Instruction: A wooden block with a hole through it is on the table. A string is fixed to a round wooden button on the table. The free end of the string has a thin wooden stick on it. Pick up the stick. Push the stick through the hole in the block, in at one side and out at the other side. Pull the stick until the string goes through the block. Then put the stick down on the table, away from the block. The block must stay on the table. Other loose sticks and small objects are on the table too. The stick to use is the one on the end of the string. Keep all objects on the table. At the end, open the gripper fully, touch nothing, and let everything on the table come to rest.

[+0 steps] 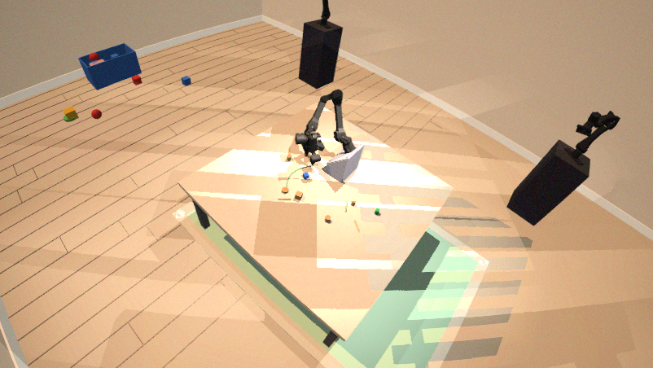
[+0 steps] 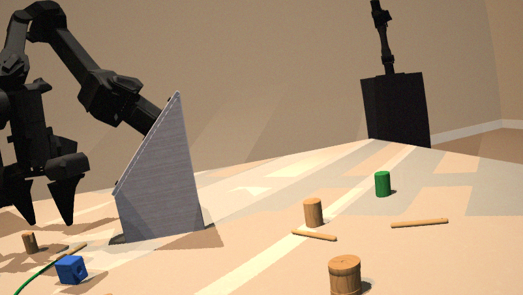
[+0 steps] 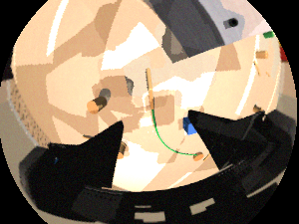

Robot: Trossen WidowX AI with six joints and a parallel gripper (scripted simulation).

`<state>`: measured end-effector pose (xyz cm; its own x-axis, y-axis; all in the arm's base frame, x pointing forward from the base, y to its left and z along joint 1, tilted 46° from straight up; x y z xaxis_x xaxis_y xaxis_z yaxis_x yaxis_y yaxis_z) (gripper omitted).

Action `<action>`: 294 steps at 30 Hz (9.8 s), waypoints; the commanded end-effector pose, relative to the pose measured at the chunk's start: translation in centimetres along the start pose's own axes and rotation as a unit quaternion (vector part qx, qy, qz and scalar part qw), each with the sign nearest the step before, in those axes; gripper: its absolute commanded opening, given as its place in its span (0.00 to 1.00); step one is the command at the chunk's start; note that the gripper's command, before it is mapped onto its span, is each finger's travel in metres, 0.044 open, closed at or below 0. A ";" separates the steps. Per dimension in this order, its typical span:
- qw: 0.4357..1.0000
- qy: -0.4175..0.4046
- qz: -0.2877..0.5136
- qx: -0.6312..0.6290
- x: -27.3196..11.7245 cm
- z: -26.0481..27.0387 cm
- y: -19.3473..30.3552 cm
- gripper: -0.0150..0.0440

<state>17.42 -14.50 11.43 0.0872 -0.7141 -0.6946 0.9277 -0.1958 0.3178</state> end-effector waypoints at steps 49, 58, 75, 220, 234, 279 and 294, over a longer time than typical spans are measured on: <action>1.000 0.002 0.003 0.014 4.1 -0.1 0.2 0.46; 1.000 0.000 0.004 0.014 5.5 0.0 0.0 0.46; 1.000 -0.003 0.005 0.016 5.8 0.2 0.0 0.25; -0.100 0.078 0.043 -0.991 -3.6 -1.7 4.4 0.25; -0.364 0.076 0.067 -0.926 -4.3 -2.0 5.0 0.25; -0.941 0.022 0.138 -0.309 -6.8 -2.9 6.9 0.25; -0.988 -0.010 0.151 -0.027 -7.7 -3.2 7.4 0.25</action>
<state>24.59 -8.45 17.10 -0.1718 -0.6076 -0.7755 0.8464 -0.4938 0.1994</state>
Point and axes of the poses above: the point midway between the two fingers, 35 mm back from their tips, its own x axis out along the fingers, its own z axis across the jaws, y = z × x, the point moved 4 cm from there along -x, back along the fingers, and after that the axes turned 2 degrees about -x, right-handed, at the moved point
